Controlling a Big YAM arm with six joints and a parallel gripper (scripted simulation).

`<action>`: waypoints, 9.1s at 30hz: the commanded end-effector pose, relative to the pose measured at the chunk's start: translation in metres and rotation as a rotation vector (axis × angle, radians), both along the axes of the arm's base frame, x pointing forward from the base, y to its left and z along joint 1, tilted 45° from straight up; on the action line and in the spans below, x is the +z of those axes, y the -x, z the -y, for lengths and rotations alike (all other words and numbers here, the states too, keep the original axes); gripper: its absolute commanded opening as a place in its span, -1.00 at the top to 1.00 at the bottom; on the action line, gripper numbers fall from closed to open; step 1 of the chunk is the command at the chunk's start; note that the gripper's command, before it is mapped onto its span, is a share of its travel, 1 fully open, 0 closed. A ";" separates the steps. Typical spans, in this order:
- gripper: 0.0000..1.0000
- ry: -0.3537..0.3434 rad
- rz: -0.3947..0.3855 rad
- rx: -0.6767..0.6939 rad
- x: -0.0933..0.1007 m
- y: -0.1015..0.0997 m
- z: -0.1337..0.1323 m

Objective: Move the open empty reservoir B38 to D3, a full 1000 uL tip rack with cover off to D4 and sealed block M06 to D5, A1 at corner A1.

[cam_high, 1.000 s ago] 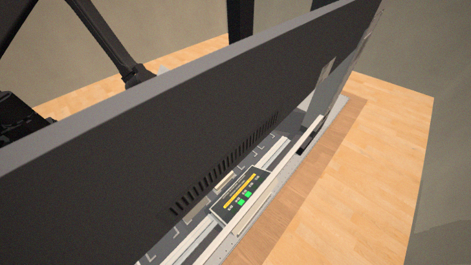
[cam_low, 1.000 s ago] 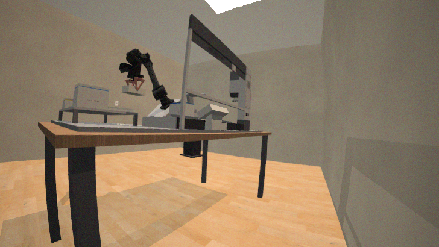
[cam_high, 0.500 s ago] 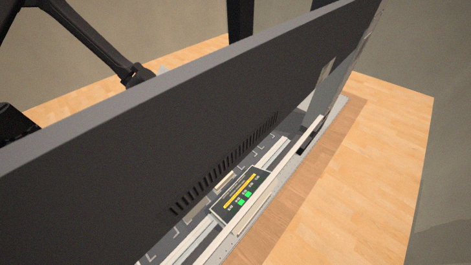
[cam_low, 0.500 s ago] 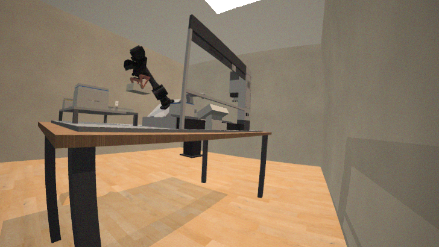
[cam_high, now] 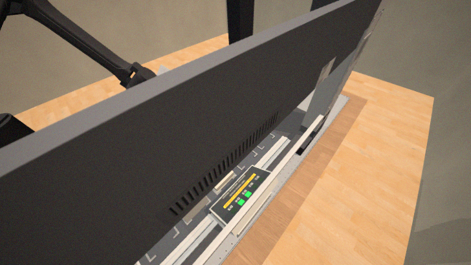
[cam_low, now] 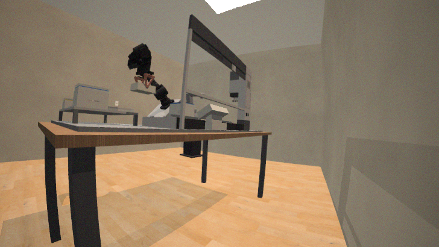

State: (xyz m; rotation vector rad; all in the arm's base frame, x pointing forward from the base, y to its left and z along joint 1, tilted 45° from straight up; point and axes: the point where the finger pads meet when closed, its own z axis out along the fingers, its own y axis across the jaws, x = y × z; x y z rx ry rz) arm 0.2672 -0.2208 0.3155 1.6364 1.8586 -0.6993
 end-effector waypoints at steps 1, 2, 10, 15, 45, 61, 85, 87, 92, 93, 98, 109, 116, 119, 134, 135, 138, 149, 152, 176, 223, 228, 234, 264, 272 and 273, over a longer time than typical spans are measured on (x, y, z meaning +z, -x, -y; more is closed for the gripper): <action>1.00 0.030 0.086 -0.001 0.037 -0.004 -0.005; 1.00 0.030 0.086 -0.001 0.037 -0.005 -0.005; 1.00 0.029 0.085 -0.001 0.037 -0.005 -0.005; 1.00 0.029 0.085 -0.001 0.036 -0.005 -0.005; 1.00 0.045 -0.027 0.109 0.037 -0.005 -0.004; 1.00 0.072 -0.227 0.303 0.037 -0.005 -0.004; 1.00 0.109 -0.495 0.561 0.037 -0.005 -0.004; 1.00 0.109 -0.495 0.561 0.037 -0.005 -0.004; 1.00 0.109 -0.495 0.561 0.037 -0.005 -0.004; 1.00 0.109 -0.495 0.561 0.037 -0.005 -0.004; 1.00 0.109 -0.495 0.561 0.037 -0.005 -0.004; 1.00 0.109 -0.493 0.559 0.037 -0.005 -0.004; 1.00 0.109 -0.493 0.559 0.037 -0.005 -0.004; 1.00 0.115 -0.538 0.603 0.037 -0.005 -0.004; 1.00 0.139 -0.726 0.783 0.037 -0.006 -0.004; 1.00 0.140 -0.740 0.797 0.037 -0.006 -0.004; 1.00 0.146 -0.782 0.837 0.037 -0.006 -0.004; 1.00 0.163 -0.914 0.962 0.036 -0.006 -0.005; 1.00 0.168 -0.957 1.003 0.036 -0.006 -0.005; 1.00 0.183 -1.069 1.107 0.037 -0.006 -0.004; 1.00 0.167 -1.047 1.075 -0.003 0.000 -0.035; 1.00 0.169 -1.049 1.085 -0.005 -0.001 -0.037; 1.00 0.167 -1.061 1.103 -0.011 -0.036 -0.044; 1.00 0.155 -1.072 1.116 -0.014 -0.164 -0.065; 1.00 0.176 -1.044 1.109 0.000 -0.172 -0.067; 1.00 0.176 -1.044 1.109 0.000 -0.172 -0.067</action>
